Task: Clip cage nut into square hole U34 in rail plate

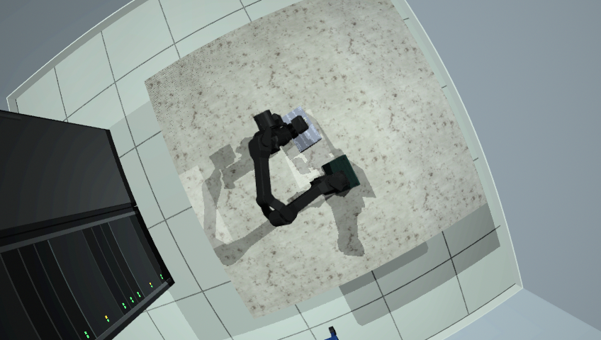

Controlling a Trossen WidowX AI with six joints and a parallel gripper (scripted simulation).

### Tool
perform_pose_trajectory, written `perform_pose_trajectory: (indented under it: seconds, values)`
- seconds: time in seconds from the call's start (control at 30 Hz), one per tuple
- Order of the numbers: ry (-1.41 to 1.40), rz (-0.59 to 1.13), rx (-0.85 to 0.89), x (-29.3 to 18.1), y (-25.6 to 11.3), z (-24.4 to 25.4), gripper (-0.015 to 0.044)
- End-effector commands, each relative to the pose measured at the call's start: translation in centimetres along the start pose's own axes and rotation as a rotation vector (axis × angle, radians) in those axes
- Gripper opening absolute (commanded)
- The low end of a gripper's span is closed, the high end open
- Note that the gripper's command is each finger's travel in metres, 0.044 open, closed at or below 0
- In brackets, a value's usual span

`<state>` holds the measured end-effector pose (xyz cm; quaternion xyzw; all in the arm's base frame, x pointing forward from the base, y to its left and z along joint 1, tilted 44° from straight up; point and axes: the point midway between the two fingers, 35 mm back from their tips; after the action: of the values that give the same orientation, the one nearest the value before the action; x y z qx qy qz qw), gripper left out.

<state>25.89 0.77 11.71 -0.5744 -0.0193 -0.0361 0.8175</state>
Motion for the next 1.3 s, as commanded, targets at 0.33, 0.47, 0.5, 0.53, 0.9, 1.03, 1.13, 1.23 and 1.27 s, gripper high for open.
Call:
perform_pose_trajectory:
  seconds: [0.33,0.47,0.5,0.53,0.9,1.03,1.13,1.23,1.27]
  values:
    - [0.003,-0.003,-0.023,0.07,-0.06,0.05,0.0027]
    - [0.003,-0.003,-0.023,0.07,-0.05,0.08,0.0027]
    - [0.003,-0.003,-0.023,0.07,-0.06,0.1,0.0027]
    - [0.003,-0.003,-0.023,0.07,-0.06,0.12,0.0027]
    - [0.003,-0.004,-0.036,0.06,-0.07,0.21,0.0027]
    - [0.003,-0.004,-0.038,0.06,-0.08,0.26,0.0027]
    - [0.003,-0.004,-0.04,0.06,-0.08,0.3,0.0027]
    - [0.003,-0.004,-0.044,0.06,-0.08,0.33,0.0027]
    - [0.003,-0.004,-0.046,0.06,-0.09,0.34,0.0027]
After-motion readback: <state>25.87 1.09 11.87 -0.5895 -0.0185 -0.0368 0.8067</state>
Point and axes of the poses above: the point midway between the two fingers, 35 mm back from their tips, its own y axis out along the fingers, its own z axis across the jaws, x = y × z, and after that the axes turned 2 degrees about y, right-handed
